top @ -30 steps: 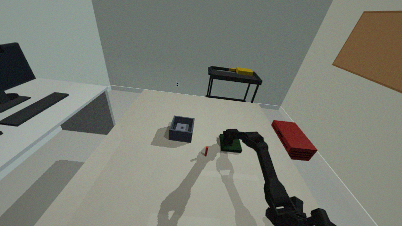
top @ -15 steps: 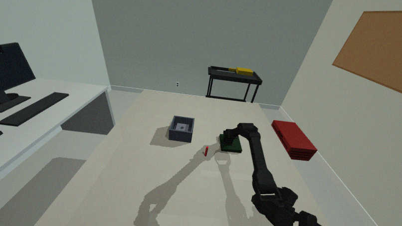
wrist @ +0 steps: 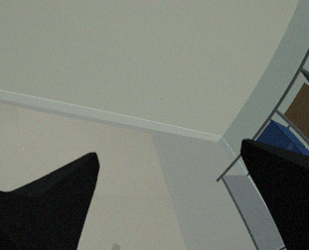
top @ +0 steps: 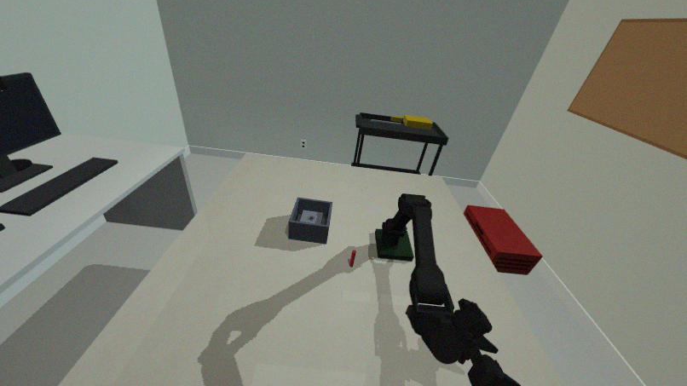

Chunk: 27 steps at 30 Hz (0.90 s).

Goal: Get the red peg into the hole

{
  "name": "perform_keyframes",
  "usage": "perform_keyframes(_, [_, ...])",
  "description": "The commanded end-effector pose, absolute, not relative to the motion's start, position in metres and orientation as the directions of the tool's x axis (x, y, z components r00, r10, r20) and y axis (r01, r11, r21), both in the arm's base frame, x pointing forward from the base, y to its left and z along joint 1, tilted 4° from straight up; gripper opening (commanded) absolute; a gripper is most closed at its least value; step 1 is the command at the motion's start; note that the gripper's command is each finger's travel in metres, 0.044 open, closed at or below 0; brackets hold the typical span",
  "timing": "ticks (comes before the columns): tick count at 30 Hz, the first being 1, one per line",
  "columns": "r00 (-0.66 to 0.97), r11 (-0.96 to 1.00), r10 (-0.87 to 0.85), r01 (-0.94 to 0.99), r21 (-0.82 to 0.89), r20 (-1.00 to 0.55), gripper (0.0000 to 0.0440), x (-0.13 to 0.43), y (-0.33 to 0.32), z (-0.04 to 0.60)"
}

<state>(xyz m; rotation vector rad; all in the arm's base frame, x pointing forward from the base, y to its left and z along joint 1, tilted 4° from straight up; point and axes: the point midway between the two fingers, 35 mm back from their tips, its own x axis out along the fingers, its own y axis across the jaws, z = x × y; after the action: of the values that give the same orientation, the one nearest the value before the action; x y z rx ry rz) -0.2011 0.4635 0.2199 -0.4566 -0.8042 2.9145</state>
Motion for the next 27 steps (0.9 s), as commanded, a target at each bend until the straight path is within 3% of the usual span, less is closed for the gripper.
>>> perform_keyframes(1, [-0.944, -0.899, 0.186, -0.051, -0.434, -0.274, 0.044, -0.188, 0.46, 0.223])
perform_keyframes(14, [-0.887, -0.942, 0.335, -0.324, -0.089, -0.317, 0.044, -0.128, 0.445, 0.248])
perform_keyframes(27, [-0.779, -0.769, 0.503, -0.601, 0.217, -0.375, 0.044, -0.066, 0.424, 0.27])
